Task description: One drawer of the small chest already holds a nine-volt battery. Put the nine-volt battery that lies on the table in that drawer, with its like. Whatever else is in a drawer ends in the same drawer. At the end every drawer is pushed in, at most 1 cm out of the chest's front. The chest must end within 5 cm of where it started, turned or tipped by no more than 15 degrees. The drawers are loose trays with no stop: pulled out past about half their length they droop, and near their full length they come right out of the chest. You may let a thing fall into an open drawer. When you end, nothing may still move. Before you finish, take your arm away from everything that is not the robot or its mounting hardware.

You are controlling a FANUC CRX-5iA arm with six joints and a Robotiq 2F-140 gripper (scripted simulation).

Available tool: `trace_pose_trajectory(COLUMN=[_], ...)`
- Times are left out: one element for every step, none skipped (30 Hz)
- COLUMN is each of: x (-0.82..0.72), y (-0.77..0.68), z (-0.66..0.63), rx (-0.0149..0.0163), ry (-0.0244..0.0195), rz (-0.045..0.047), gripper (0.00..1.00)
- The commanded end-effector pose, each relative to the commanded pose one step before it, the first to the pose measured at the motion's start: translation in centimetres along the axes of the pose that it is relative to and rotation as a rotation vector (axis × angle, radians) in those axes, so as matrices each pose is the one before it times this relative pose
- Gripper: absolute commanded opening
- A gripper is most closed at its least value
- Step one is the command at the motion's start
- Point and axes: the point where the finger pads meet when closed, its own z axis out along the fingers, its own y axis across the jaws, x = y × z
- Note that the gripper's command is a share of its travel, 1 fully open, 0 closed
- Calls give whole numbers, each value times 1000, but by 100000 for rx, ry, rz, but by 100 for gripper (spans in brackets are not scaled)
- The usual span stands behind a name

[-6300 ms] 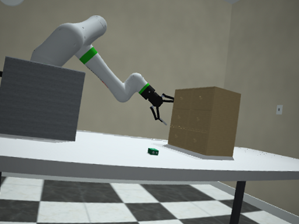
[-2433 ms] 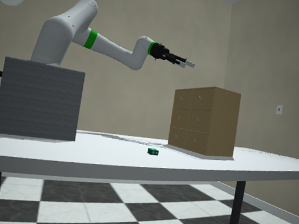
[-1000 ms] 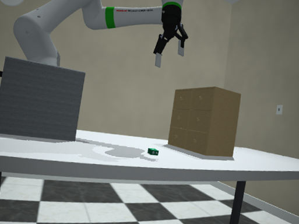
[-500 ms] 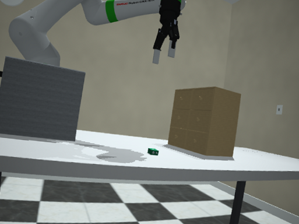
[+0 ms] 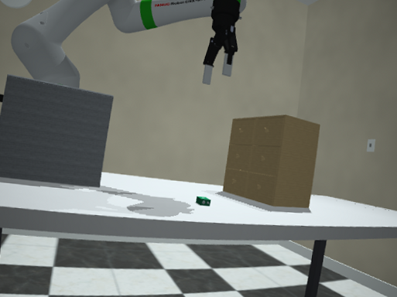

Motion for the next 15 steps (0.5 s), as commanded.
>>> trace_pose_trajectory(x=[-8,-5,-6,-8,-7,-15,-13,-19,-17,-22,-24,-24,-25,0,0], y=[-8,0,0,0,1,1,1,1,1,1,1,1,1,0,0], z=[67,114,173,239,307,386,453,528,590,655,709,752,786,0,0], rx=[22,-1,-1,0,2,-2,1,-2,1,-1,-1,0,0,0,0], ry=[-41,0,0,0,1,-1,1,-1,1,0,0,0,0,0,0], rz=[-55,-75,-114,-157,-200,-255,-297,-347,-386,-430,-466,-494,-515,0,0], gripper=[100,100,100,100,100,100,100,100,100,100,100,100,100,100,100])
